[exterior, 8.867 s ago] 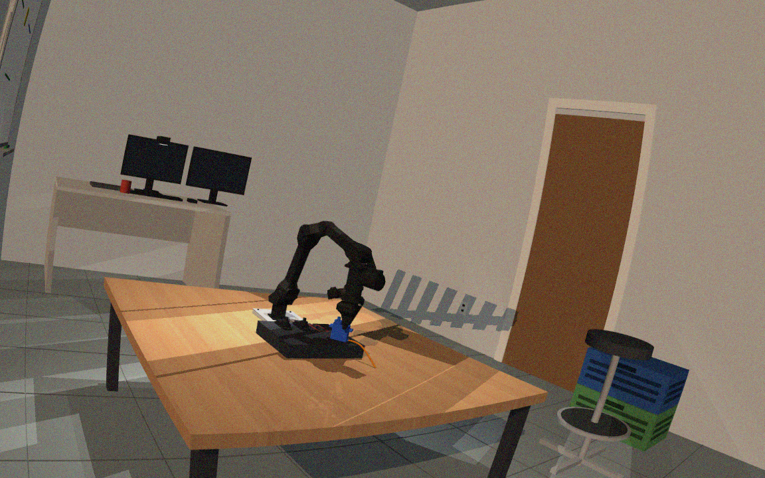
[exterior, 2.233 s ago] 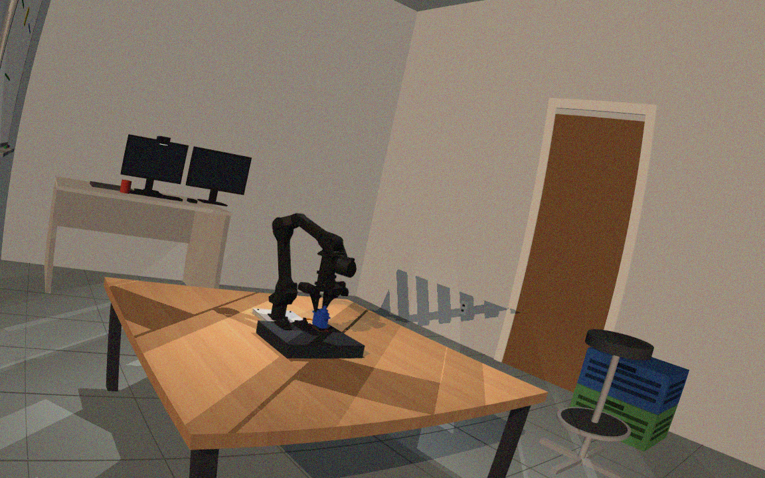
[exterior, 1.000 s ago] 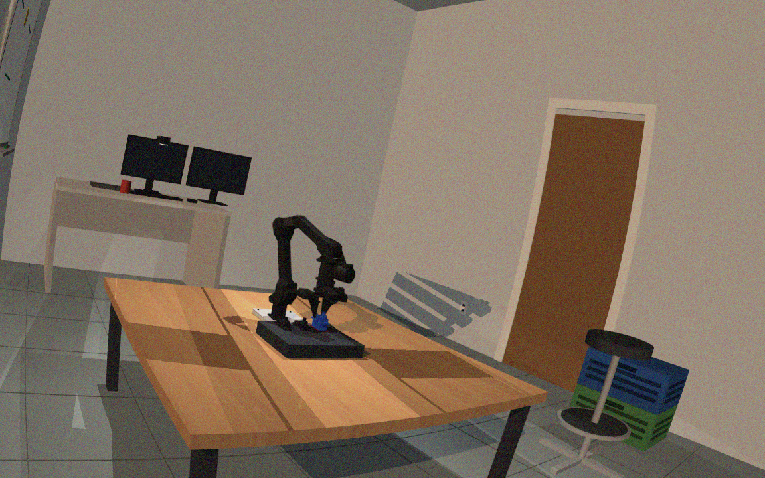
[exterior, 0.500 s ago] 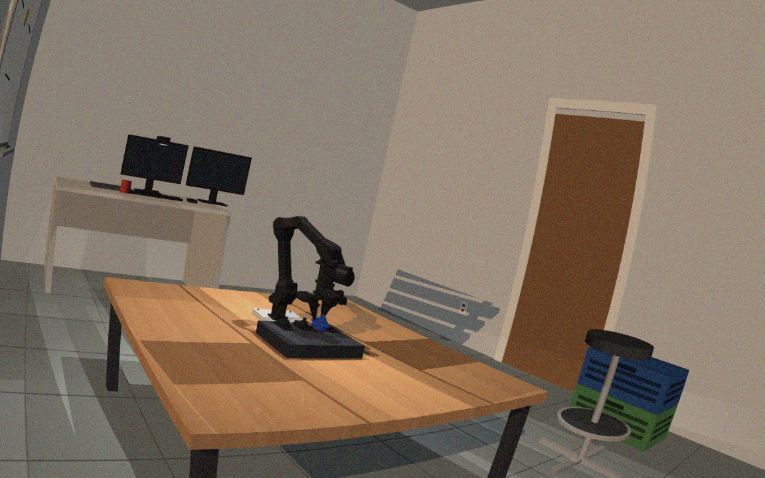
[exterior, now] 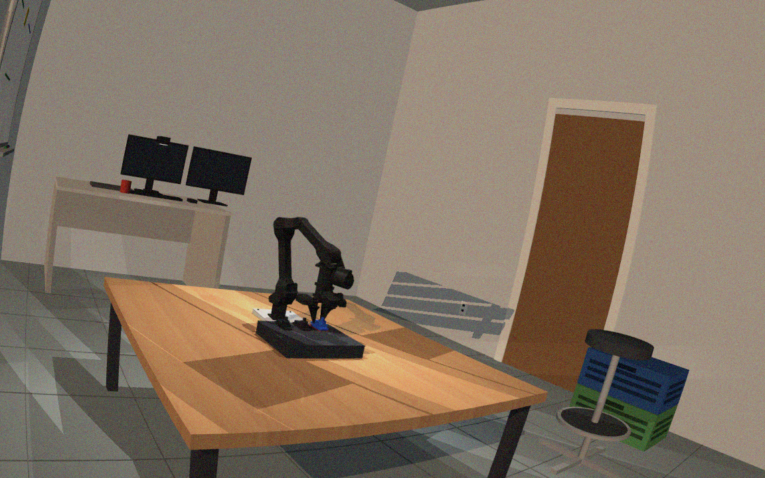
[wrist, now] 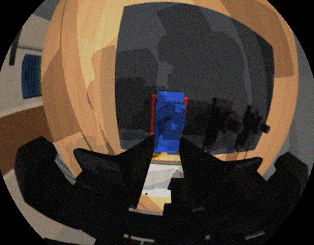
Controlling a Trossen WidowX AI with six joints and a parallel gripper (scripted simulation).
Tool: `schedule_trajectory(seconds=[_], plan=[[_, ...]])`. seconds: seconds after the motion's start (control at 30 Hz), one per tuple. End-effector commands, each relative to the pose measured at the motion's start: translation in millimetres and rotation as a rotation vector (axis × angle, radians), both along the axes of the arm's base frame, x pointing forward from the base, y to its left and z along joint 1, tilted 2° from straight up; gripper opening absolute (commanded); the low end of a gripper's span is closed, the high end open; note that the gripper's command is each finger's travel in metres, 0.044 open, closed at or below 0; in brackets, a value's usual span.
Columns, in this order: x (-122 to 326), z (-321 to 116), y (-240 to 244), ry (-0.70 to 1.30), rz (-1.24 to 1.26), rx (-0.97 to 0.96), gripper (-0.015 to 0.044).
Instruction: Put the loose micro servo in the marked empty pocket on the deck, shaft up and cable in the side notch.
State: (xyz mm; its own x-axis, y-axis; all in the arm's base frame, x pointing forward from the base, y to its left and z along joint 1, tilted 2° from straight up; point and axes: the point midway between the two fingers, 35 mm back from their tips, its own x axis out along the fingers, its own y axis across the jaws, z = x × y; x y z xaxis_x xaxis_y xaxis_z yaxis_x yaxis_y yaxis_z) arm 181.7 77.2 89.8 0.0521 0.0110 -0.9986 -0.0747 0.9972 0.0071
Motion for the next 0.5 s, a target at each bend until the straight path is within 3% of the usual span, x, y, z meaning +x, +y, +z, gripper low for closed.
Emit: schedule_trajectory(seconds=[0.0, 0.23, 0.47], plan=[[-0.1, -4.1, -0.5, 0.001, -0.003, -0.002, 0.0000], [0.2, -8.7, -0.5, 0.001, -0.003, -0.002, 0.0000], [0.2, -5.8, 0.1, 0.001, -0.003, -0.002, 0.0184]])
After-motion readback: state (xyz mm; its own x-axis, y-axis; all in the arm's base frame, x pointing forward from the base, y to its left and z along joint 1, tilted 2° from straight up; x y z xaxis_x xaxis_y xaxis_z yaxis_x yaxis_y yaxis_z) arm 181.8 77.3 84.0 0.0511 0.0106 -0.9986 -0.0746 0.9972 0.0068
